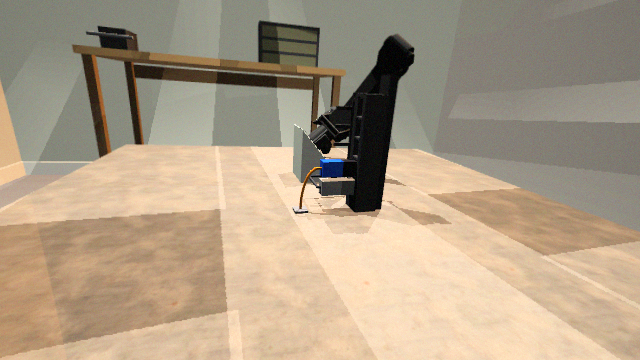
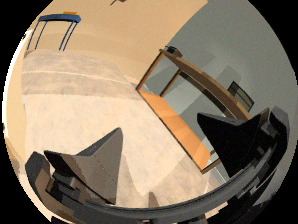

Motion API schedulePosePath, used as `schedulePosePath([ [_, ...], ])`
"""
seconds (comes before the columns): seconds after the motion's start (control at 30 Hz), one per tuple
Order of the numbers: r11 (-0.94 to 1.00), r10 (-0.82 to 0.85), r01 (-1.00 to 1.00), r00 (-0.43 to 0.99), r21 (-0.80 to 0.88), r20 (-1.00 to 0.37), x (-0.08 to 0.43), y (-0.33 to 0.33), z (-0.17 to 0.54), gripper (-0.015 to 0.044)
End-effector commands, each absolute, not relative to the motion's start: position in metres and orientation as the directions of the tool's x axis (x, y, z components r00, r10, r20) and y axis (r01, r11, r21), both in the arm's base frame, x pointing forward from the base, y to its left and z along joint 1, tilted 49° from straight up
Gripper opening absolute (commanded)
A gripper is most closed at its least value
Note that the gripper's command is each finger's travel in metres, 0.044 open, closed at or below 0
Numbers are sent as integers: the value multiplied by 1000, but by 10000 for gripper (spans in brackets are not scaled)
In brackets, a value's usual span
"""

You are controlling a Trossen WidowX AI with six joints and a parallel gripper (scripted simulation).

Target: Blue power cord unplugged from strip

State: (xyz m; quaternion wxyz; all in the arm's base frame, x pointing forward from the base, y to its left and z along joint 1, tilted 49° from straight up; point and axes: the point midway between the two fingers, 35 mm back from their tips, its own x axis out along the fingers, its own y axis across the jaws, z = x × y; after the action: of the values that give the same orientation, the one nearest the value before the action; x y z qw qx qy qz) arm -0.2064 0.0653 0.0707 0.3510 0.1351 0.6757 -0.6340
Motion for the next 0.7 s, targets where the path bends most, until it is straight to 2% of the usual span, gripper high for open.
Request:
schedulePosePath([
  [0.0,160,-262,626,-719,-763,-644,-207,66,71,374],
  [0.17,155,-232,578,-767,-801,-599,-217,78,81,243],
  [0.27,56,-169,592,-788,-804,-592,-216,97,90,164],
  [0.67,-304,137,493,-824,-815,-549,-197,180,135,160],
])
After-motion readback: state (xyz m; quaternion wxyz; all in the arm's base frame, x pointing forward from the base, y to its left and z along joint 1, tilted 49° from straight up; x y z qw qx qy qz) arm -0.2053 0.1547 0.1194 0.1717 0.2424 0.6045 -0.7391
